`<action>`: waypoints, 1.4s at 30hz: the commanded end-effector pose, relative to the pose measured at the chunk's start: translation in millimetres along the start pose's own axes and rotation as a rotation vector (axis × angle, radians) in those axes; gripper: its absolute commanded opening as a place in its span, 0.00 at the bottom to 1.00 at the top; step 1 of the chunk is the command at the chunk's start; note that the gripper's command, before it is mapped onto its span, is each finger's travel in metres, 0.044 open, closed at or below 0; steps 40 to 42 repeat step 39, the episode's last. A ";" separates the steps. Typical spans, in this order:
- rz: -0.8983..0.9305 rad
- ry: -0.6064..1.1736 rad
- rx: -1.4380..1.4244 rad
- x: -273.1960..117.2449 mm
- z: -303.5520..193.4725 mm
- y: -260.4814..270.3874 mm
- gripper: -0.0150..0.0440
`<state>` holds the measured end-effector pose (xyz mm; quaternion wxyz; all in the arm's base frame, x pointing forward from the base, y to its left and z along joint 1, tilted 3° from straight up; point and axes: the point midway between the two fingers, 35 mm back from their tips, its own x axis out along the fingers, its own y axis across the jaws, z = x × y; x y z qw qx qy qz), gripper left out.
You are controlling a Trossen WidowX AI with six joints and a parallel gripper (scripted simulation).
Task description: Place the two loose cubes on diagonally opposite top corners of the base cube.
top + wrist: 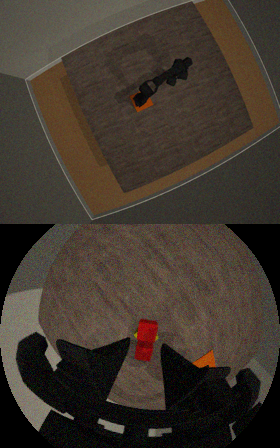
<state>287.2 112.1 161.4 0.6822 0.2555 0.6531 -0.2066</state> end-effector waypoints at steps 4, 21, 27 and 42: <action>0.000 0.000 -0.004 -11.9 -0.2 -0.2 0.60; 0.006 0.014 0.002 -15.0 -139.1 40.2 0.93; 0.006 0.015 0.002 -15.1 -141.6 40.2 0.93; 0.006 0.015 0.002 -15.1 -141.6 40.2 0.93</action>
